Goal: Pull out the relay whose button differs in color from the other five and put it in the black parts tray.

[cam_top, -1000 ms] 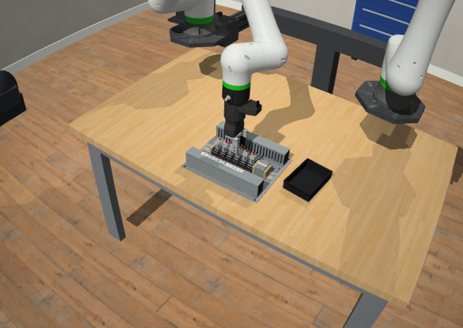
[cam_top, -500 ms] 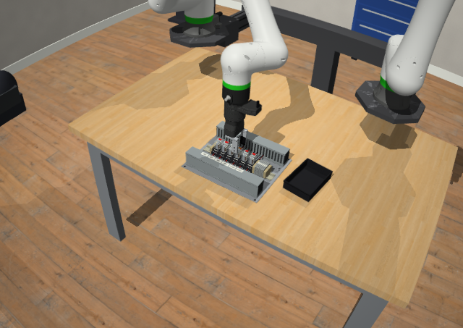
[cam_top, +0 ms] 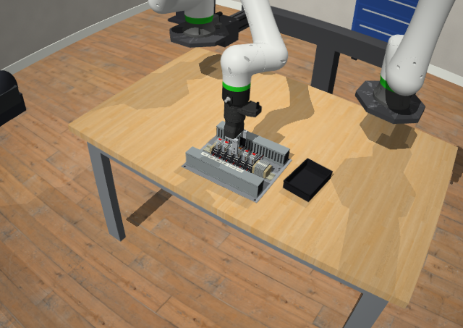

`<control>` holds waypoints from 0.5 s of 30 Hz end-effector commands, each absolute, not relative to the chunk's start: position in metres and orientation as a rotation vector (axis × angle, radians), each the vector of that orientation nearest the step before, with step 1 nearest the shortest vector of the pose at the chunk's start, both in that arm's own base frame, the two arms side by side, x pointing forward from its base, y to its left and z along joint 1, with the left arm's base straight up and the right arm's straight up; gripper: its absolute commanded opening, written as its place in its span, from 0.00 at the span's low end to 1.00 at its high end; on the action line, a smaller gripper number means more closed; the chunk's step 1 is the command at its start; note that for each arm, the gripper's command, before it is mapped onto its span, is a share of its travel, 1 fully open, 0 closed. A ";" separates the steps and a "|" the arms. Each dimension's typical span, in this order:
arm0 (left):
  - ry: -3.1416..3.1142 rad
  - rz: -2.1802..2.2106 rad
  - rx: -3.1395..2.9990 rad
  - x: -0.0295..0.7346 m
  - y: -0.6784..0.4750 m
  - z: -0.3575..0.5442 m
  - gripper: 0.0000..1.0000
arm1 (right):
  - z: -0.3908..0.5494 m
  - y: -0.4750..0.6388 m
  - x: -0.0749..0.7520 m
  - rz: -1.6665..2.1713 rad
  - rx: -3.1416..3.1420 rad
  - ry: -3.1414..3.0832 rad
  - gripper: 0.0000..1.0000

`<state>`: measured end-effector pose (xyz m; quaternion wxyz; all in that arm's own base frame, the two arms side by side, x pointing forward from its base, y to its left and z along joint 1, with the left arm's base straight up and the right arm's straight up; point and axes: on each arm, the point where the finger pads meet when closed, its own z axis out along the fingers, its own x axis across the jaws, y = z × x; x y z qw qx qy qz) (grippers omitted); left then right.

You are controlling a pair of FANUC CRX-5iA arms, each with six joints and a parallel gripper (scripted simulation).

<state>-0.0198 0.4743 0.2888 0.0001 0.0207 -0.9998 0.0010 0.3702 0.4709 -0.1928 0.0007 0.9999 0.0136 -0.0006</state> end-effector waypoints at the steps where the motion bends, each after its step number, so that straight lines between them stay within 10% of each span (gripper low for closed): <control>1: -3.141 0.000 0.065 -0.020 0.475 0.290 1.00 | -0.194 0.472 0.371 0.000 3.141 0.043 0.98; 15: -3.141 0.000 0.065 -0.020 0.475 0.290 1.00 | -0.208 0.472 0.371 0.000 3.141 0.043 0.98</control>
